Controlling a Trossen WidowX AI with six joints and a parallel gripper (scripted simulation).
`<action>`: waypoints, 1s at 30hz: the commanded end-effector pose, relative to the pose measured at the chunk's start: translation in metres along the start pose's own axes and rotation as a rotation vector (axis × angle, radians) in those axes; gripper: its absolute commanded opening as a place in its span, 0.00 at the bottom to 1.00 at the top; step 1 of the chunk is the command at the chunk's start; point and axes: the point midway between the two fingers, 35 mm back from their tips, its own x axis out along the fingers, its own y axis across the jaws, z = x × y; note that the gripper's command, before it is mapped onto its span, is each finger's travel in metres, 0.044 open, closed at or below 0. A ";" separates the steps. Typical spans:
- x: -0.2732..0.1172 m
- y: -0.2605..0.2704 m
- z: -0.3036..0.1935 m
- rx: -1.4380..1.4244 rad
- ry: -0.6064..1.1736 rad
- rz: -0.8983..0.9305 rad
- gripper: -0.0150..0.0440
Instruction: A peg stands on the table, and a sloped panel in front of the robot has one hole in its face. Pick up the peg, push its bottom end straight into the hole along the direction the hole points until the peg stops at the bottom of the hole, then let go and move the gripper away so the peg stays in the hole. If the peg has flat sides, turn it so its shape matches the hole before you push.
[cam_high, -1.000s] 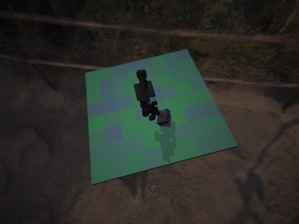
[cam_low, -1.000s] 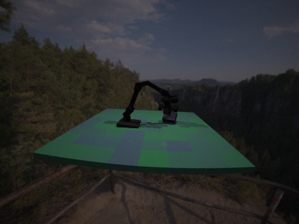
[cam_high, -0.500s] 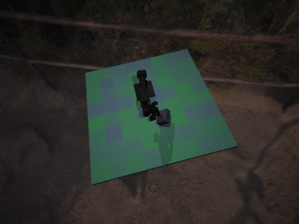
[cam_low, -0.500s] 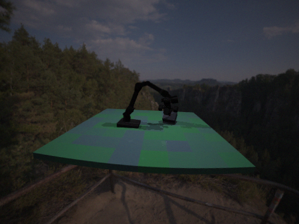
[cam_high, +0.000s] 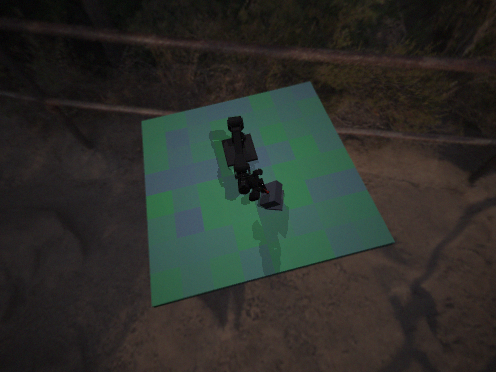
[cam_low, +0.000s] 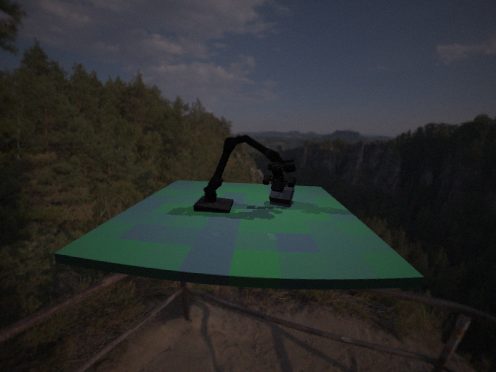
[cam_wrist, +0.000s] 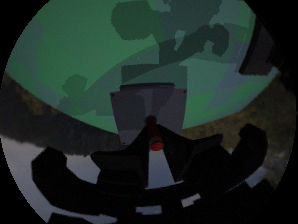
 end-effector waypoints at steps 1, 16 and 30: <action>0.004 -0.001 0.000 0.003 0.002 -0.007 0.25; 0.002 0.000 0.000 -0.001 0.001 -0.001 0.39; -0.003 0.000 0.000 0.000 -0.001 -0.001 1.00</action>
